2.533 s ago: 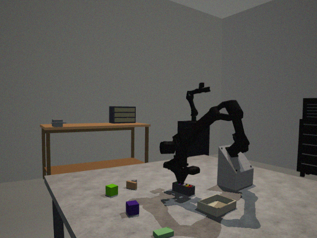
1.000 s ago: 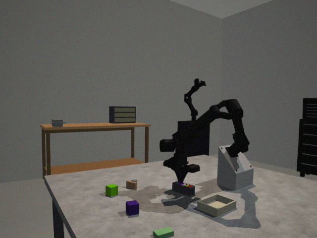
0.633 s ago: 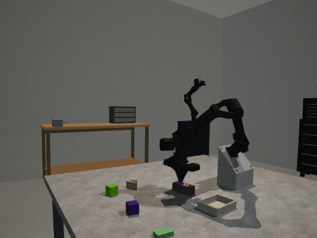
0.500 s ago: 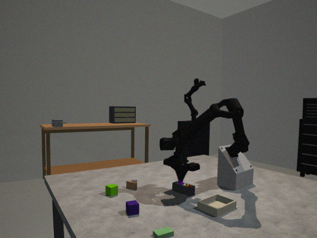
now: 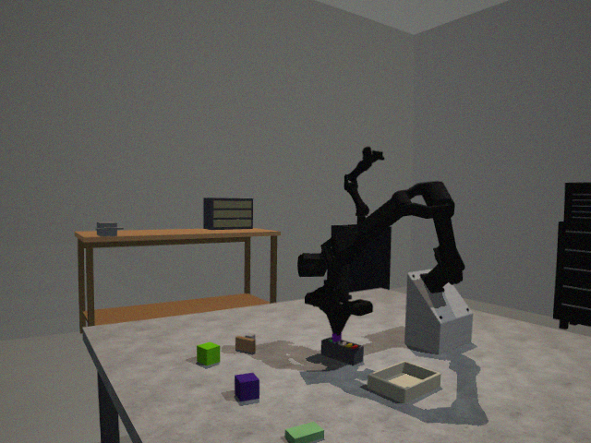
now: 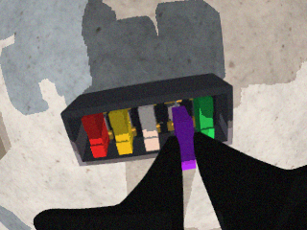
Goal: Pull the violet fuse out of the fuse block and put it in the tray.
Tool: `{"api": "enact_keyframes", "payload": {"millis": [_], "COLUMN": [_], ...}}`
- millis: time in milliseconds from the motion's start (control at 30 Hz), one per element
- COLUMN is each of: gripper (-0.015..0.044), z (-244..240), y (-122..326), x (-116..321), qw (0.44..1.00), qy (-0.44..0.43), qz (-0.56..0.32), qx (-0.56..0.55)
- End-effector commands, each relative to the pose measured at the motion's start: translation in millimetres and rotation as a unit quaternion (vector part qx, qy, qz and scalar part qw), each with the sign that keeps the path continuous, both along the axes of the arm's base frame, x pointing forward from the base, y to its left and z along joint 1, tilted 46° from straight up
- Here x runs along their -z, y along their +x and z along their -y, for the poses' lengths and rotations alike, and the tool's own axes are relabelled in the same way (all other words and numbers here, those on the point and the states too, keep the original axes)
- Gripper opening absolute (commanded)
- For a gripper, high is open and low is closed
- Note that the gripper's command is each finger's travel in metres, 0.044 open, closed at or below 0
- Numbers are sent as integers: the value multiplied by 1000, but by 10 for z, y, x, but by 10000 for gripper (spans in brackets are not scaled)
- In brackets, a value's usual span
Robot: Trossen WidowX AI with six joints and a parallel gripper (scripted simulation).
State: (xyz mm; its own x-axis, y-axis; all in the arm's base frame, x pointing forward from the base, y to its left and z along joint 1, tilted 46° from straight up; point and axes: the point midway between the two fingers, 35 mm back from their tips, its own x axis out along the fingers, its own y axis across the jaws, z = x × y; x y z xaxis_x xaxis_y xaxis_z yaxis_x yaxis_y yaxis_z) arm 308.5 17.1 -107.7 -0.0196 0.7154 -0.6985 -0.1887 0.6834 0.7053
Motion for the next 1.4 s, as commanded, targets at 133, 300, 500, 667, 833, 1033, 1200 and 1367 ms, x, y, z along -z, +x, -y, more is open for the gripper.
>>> {"api": "enact_keyframes", "payload": {"millis": [133,300,500,667,833,1033,1200,1367], "gripper": [0,0,0,0,0,0,0,0], "z": [34,52,73,89,107,175,233,262], "y": [11,10,9,8,8,11,12,12], "x": [-40,-58,-79,-95,-112,-176,-233,-261], "qw": [1000,1000,1000,1000,1000,1000,1000,1000], "qy": [-2,-2,-2,-2,-2,-2,-2,-2], "qz": [4,4,3,3,3,3,3,3], "qx": [-2,-2,-2,-2,-2,-2,-2,-2]}}
